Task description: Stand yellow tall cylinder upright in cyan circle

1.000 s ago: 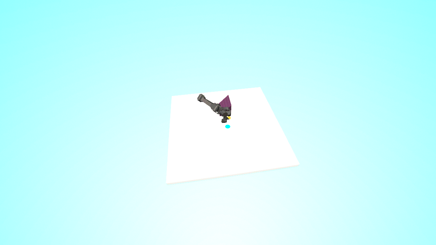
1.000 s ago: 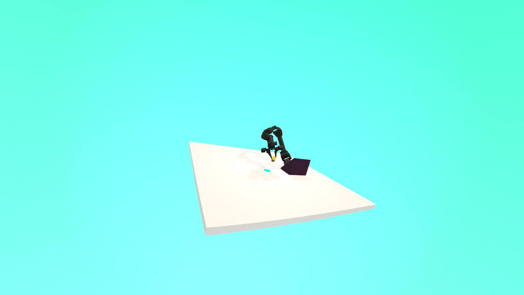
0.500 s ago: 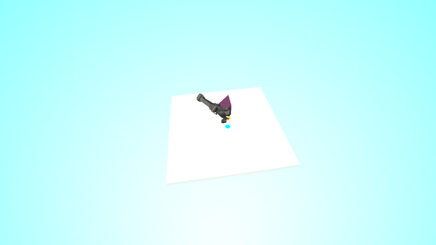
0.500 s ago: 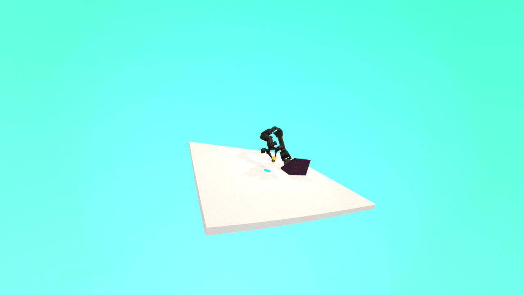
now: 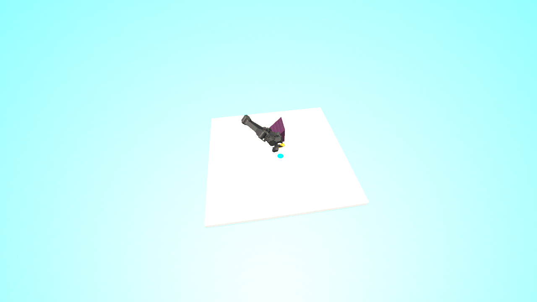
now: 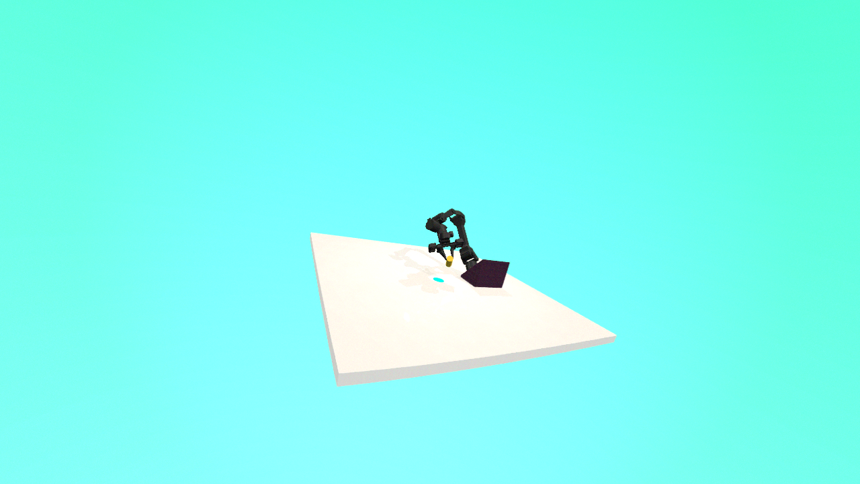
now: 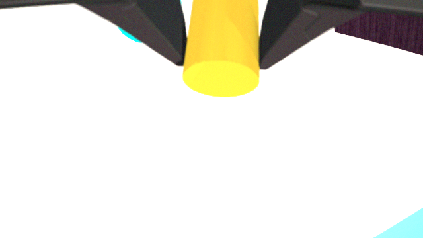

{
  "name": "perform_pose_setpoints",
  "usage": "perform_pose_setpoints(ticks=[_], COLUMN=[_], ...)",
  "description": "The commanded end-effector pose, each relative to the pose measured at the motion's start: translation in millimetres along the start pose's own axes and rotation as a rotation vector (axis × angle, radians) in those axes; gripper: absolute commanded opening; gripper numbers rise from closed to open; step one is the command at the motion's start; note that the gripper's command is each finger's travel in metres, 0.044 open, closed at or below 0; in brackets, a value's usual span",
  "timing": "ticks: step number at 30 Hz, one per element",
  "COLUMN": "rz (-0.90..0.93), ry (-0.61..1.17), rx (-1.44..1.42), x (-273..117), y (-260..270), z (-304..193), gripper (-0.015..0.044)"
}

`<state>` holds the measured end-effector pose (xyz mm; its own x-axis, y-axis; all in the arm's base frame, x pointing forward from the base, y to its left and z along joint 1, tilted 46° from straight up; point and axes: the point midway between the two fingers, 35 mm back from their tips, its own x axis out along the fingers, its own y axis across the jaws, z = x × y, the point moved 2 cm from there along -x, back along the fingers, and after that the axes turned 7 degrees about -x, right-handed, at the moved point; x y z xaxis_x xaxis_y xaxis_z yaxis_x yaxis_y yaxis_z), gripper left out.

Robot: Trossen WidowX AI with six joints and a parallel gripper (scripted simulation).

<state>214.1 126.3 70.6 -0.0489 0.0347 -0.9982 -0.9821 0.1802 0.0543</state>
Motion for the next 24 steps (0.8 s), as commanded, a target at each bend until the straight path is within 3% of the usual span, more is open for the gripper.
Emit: perform_pose_setpoints(ticks=[1, 24], rz=[-0.009, -0.042], ry=[-0.042, -0.207], rx=[-0.010, -0.051], x=[-2.5, -6.0], y=[0.3, -0.5], z=[0.0, -3.2], gripper=[0.0105, 0.0105])
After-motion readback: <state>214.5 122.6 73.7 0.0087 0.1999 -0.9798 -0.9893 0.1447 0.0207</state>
